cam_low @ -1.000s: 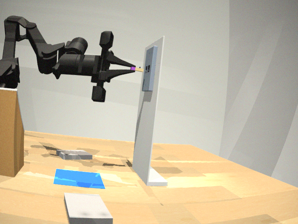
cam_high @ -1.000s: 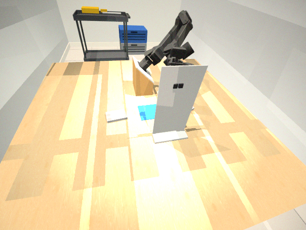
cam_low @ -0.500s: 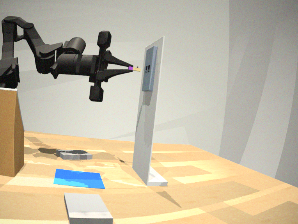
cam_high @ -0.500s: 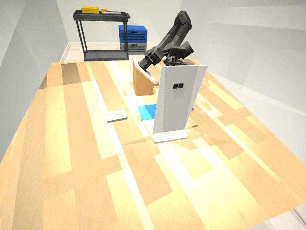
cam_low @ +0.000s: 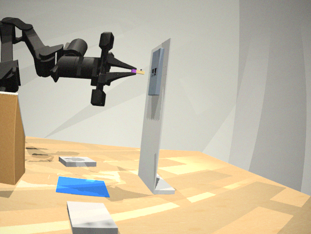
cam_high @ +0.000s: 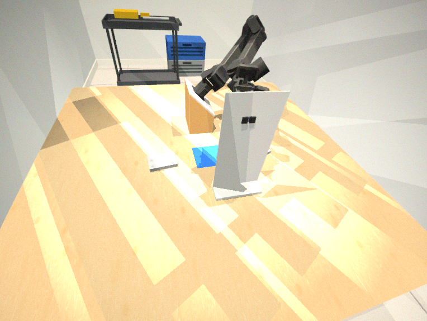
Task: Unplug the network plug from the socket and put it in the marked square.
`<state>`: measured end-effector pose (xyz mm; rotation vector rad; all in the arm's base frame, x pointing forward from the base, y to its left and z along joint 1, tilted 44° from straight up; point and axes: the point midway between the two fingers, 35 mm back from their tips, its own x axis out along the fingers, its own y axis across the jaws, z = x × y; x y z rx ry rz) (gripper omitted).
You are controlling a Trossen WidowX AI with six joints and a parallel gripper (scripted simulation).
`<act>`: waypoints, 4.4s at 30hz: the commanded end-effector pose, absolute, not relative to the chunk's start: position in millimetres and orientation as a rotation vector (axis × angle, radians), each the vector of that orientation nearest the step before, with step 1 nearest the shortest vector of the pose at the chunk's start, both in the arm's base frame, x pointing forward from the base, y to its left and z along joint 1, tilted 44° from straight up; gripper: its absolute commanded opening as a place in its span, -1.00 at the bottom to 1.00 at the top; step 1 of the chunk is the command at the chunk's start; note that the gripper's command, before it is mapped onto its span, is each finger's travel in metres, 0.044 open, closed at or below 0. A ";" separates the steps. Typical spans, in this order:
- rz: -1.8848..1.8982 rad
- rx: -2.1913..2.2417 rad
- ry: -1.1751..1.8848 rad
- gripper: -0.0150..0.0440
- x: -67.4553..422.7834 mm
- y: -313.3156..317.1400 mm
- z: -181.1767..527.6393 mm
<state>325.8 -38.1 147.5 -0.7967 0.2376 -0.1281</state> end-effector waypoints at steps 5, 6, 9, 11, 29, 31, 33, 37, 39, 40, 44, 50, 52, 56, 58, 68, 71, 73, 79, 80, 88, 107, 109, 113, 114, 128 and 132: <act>-0.127 -0.794 0.236 -0.49 321.4 -37.8 147.1; -0.127 -0.794 0.236 -0.49 321.0 -37.8 147.1; -0.127 -0.794 0.236 -0.49 319.9 -37.8 147.1; -0.127 -0.794 0.236 -0.49 319.1 -37.8 147.0; -0.127 -0.794 0.236 -0.49 312.6 -37.7 146.9; -0.127 -0.794 0.236 -0.49 311.9 -37.7 146.9; -0.127 -0.794 0.236 -0.49 311.2 -37.7 146.9; -0.127 -0.794 0.236 -0.49 309.8 -37.7 146.8; -0.127 -0.794 0.236 -0.49 309.2 -37.7 146.8; -0.127 -0.794 0.237 -0.49 308.8 -37.7 146.8; -0.127 -0.794 0.237 -0.49 307.5 -37.7 146.8; -0.127 -0.794 0.237 -0.49 305.5 -37.7 146.7; -0.127 -0.794 0.237 -0.49 304.8 -37.7 146.7; -0.127 -0.794 0.237 -0.49 303.5 -37.7 146.7; -0.127 -0.794 0.237 -0.49 302.9 -37.7 146.7; -0.127 -0.794 0.237 -0.49 299.7 -37.7 146.6; -0.127 -0.794 0.237 -0.49 298.8 -37.7 146.6; -0.127 -0.794 0.237 -0.49 298.1 -37.7 146.5; -0.126 -0.794 0.237 -0.49 296.3 -37.7 146.5; -0.126 -0.794 0.237 -0.49 296.0 -37.7 146.5; -0.127 -0.796 0.241 -0.49 295.6 -46.2 154.1; -0.126 -0.796 0.240 -0.49 276.3 -76.7 187.1; -0.126 -0.796 0.239 -0.49 274.3 -78.4 189.4; -0.123 -0.798 0.241 -0.49 274.2 -78.5 189.2; -0.117 -0.802 0.244 -0.49 274.8 -78.2 187.8; 0.081 -0.908 0.324 -0.49 287.8 -67.9 147.5; 0.139 -0.933 0.339 -0.49 290.1 -64.5 135.8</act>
